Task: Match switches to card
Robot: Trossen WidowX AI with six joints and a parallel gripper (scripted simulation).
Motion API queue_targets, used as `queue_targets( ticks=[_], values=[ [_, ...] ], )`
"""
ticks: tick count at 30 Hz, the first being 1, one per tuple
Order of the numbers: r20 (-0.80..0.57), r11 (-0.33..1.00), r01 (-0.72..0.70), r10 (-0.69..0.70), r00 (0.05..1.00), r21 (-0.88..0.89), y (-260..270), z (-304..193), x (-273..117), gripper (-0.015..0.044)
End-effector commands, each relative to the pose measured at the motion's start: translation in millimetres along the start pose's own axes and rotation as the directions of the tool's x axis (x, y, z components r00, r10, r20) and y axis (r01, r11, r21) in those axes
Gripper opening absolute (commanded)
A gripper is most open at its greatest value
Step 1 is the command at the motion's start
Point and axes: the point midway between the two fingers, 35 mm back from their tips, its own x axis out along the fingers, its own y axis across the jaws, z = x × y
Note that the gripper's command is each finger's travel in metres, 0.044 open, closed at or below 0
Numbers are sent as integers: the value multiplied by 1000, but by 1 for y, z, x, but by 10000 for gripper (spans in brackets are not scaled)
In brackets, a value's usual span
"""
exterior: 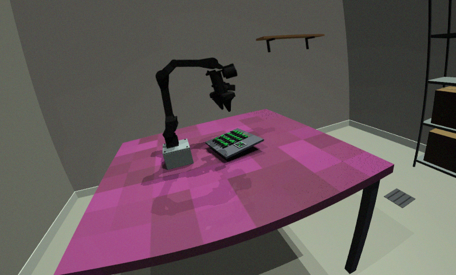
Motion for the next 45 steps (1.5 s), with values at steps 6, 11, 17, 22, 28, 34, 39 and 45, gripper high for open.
queue_targets(
  ticks=[6, 11, 17, 22, 28, 34, 39, 45],
  values=[
    [-12, 1000, -5, 5, 1000, -6, 15, 43, 65, 243],
    [-15, 1000, -9, 9, 1000, -4, 28, 62, 101, 111],
    [-17, 1000, -9, 9, 1000, -4, 28, 62, 104, 0],
    [-41, 1000, -9, 9, 999, -4, 29, 62, 136, 0],
    [-41, 1000, -9, 9, 999, -4, 29, 62, 146, 0],
    [-41, 1000, -9, 9, 999, -4, 29, 62, 153, 0],
    [-41, 1000, -9, 9, 999, -4, 29, 62, 160, 0],
    [-41, 1000, -9, 9, 999, -4, 29, 62, 160, 0]
  ],
)
